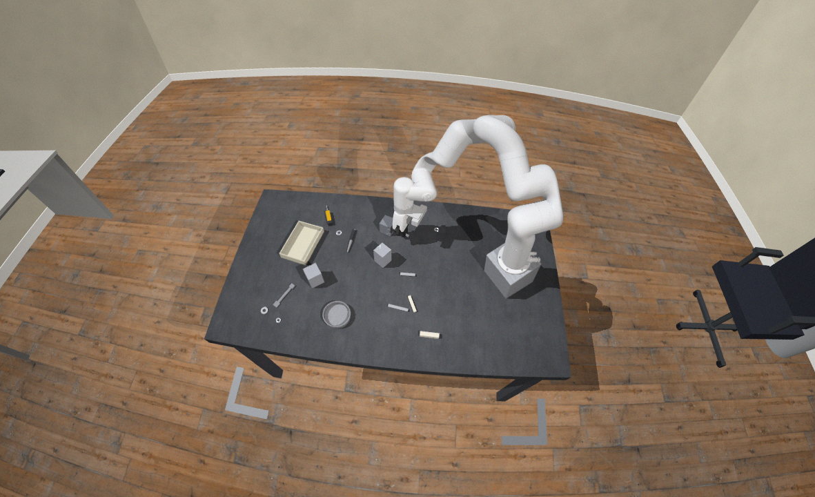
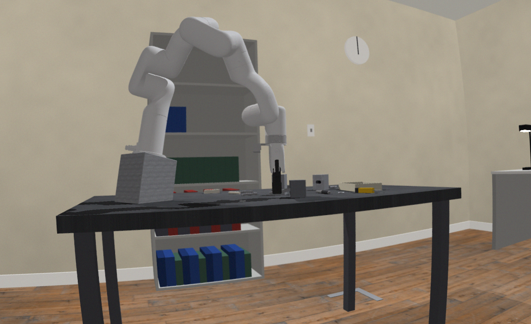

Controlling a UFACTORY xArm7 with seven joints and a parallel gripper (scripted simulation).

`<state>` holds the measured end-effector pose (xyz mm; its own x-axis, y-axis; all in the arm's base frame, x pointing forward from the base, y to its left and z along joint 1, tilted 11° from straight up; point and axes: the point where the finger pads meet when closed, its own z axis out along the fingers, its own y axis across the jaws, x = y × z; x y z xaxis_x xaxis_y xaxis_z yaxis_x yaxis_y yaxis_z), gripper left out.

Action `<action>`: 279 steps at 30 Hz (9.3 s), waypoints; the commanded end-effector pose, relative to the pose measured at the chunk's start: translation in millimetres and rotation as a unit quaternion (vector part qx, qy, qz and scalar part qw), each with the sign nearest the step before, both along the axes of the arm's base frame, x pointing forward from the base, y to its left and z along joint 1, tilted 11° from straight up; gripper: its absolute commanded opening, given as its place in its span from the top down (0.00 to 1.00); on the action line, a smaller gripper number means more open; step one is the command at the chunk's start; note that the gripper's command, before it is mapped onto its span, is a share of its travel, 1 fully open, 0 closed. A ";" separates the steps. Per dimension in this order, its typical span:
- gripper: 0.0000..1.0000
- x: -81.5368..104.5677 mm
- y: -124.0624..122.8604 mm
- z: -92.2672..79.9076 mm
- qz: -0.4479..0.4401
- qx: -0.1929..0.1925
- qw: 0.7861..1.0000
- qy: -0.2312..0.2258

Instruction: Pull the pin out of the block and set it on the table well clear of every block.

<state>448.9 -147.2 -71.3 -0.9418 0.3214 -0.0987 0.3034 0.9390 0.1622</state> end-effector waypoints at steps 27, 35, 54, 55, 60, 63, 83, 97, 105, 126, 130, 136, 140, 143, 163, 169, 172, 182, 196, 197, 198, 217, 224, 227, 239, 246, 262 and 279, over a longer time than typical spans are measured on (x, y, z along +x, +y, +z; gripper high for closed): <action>1.00 -0.7 -0.2 0.7 0.000 -0.001 1.000 -0.002; 1.00 -5.8 2.1 -0.9 0.000 -0.001 1.000 -0.002; 1.00 -7.8 2.3 -1.4 0.000 -0.001 1.000 -0.003; 1.00 -7.8 2.3 -1.4 0.000 -0.001 1.000 -0.003; 1.00 -8.4 2.6 -1.6 0.000 -0.001 1.000 -0.003; 1.00 -12.7 4.5 -2.9 0.000 0.000 1.000 -0.003; 1.00 -13.8 4.4 -3.1 0.000 0.000 1.000 -0.003; 1.00 -21.7 8.1 -5.7 0.000 0.000 1.000 -0.003; 1.00 -20.4 7.2 -5.2 0.000 0.000 1.000 -0.003; 1.00 -27.4 10.2 -7.4 0.000 0.001 1.000 -0.003; 1.00 -27.2 10.1 -7.3 0.000 0.001 1.000 -0.003; 1.00 -25.3 8.8 -6.6 0.000 0.001 1.000 -0.004; 1.00 -25.3 8.7 -6.6 0.000 0.001 1.000 -0.004; 1.00 -25.4 8.8 -6.7 0.000 0.001 1.000 -0.004; 1.00 -31.4 11.1 -8.5 0.000 0.001 1.000 -0.004; 1.00 -30.9 10.9 -8.3 0.000 0.001 1.000 -0.004; 1.00 -30.9 10.9 -8.0 0.000 0.001 1.000 -0.003; 1.00 -29.6 11.1 -0.6 0.004 0.007 1.000 0.004; 1.00 -29.1 11.5 4.0 0.007 0.010 1.000 0.009; 1.00 -29.1 11.5 4.0 0.007 0.010 1.000 0.009; 1.00 -29.1 11.5 4.0 0.007 0.011 1.000 0.009; 1.00 -33.2 11.5 8.2 0.012 0.024 0.999 0.031; 1.00 -33.3 11.3 8.2 0.012 0.025 0.999 0.033; 1.00 -33.4 11.1 8.1 0.012 0.026 0.999 0.036; 1.00 -34.2 10.7 8.4 0.015 0.037 0.998 0.055; 1.00 -34.2 10.7 8.4 0.015 0.037 0.998 0.055; 1.00 -37.0 9.7 6.1 0.017 0.040 0.997 0.065; 1.00 -46.2 13.4 4.5 0.018 0.041 0.997 0.067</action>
